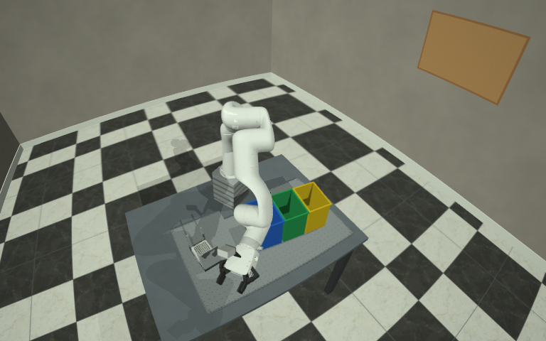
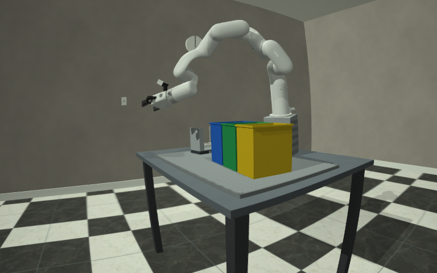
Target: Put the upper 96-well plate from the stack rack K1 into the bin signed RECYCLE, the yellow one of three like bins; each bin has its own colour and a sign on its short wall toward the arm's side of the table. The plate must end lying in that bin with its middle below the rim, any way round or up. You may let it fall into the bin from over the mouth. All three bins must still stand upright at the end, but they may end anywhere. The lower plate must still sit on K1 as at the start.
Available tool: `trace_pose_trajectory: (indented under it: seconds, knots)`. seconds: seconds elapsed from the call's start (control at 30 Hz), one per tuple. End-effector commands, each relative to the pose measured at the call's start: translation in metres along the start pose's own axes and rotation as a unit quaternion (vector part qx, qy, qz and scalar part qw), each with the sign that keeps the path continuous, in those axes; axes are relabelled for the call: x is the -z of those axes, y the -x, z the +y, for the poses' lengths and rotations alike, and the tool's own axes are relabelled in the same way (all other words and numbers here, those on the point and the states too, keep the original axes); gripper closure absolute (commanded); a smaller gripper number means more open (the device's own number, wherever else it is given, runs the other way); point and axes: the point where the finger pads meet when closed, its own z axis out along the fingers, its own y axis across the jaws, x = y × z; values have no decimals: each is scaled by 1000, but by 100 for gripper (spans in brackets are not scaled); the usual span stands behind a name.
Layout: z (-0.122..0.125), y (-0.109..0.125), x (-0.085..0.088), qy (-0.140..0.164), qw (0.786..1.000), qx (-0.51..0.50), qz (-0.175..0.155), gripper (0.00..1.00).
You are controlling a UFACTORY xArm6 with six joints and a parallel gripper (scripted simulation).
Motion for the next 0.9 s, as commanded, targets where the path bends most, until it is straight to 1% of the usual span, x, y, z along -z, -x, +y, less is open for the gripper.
trace_pose_trajectory:
  seconds: [0.0, 0.53, 0.67, 0.7, 0.77, 0.83, 0.87]
  knots:
    - [-1, -2, 0, -1, 1000, -1, 2, 0]
    - [-1, -2, 0, -1, 1000, -1, 2, 0]
    - [17, -9, -1, 45, 998, 47, -5, 0]
    - [22, -10, -1, 46, 998, 48, -5, 0]
    - [24, -11, -1, 46, 998, 48, -5, 0]
    - [34, -13, -1, 68, 995, 72, -12, 0]
    - [37, -14, -1, 68, 995, 72, -12, 0]
